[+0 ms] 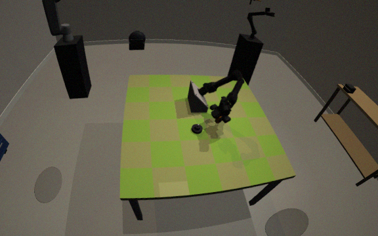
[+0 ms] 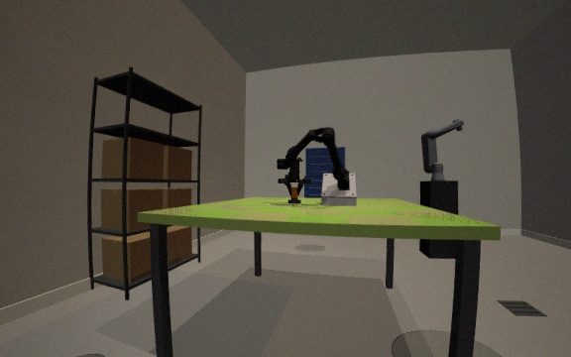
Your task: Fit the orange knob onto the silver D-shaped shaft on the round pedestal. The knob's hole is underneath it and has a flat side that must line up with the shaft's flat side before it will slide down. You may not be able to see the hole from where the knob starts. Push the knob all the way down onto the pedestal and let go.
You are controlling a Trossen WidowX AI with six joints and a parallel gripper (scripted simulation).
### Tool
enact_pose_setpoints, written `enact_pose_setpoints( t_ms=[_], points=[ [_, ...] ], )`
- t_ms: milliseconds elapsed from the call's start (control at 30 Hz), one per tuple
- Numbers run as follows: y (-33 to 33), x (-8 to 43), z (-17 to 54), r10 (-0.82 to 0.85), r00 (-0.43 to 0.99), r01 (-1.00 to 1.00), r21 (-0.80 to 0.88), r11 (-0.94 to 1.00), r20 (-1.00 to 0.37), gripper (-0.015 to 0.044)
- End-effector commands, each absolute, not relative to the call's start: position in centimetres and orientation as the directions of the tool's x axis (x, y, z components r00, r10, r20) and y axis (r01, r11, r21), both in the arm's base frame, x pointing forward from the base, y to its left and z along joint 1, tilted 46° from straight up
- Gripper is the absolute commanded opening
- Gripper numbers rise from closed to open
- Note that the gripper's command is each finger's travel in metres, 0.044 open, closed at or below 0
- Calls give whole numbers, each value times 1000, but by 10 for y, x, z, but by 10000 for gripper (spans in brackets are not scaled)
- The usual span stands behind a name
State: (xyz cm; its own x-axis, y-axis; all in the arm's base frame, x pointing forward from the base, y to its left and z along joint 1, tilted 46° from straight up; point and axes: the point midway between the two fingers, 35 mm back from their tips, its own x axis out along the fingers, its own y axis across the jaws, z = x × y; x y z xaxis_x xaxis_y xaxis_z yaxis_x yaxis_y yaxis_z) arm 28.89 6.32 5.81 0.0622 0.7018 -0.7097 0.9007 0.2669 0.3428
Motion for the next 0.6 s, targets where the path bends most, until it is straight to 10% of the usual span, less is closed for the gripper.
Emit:
enact_pose_setpoints(
  t_ms=[0, 567],
  points=[
    [77, 291, 44, 708, 60, 903, 341, 262, -704, 0],
    [97, 291, 24, 713, 57, 902, 342, 263, -699, 0]
  ],
)
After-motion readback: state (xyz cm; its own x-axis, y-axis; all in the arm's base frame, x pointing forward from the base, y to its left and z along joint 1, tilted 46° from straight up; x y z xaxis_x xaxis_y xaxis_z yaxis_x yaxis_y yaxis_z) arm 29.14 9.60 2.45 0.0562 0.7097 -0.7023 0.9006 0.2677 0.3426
